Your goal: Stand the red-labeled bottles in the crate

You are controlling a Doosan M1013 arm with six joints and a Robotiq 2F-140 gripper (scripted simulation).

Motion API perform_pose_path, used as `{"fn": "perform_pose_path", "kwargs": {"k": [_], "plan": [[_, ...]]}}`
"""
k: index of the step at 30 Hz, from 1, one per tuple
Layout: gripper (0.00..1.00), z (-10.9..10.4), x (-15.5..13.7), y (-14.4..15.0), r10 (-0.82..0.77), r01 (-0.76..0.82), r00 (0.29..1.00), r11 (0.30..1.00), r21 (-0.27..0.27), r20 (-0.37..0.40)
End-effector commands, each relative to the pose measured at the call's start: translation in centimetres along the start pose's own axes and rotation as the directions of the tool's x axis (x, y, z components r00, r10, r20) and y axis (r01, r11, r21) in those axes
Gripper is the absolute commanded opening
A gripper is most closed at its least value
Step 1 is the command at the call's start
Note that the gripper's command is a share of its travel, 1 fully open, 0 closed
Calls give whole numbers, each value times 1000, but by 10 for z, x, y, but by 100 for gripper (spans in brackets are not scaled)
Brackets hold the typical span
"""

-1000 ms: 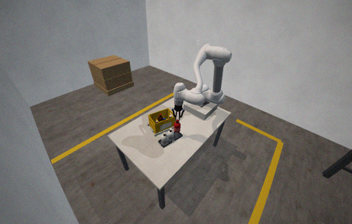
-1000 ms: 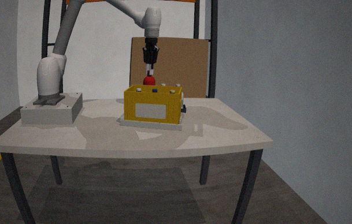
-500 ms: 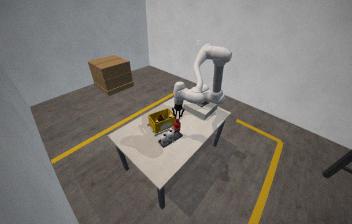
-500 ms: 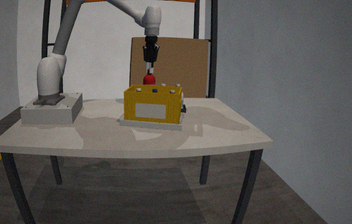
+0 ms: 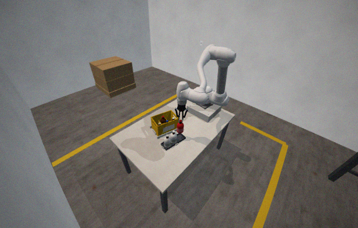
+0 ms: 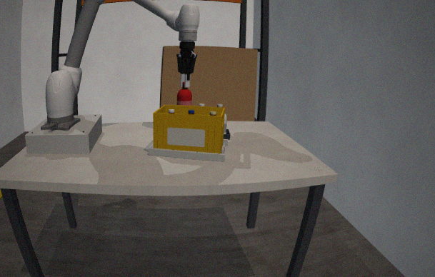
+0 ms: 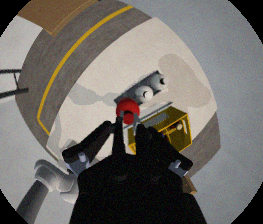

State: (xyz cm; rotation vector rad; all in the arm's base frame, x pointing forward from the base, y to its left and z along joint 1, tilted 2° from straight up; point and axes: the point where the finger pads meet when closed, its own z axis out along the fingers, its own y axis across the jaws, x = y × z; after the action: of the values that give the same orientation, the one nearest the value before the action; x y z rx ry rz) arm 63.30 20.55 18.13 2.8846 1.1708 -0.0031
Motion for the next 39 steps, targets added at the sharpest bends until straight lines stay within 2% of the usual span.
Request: {"fn": "perform_pose_path", "kwargs": {"k": [1, 17, 39], "plan": [[0, -3, 0, 0, 0, 0, 1000, 1000, 0, 0], [0, -13, 0, 0, 0, 0, 1000, 1000, 0, 0], [0, -13, 0, 0, 0, 0, 1000, 1000, 0, 0]]}}
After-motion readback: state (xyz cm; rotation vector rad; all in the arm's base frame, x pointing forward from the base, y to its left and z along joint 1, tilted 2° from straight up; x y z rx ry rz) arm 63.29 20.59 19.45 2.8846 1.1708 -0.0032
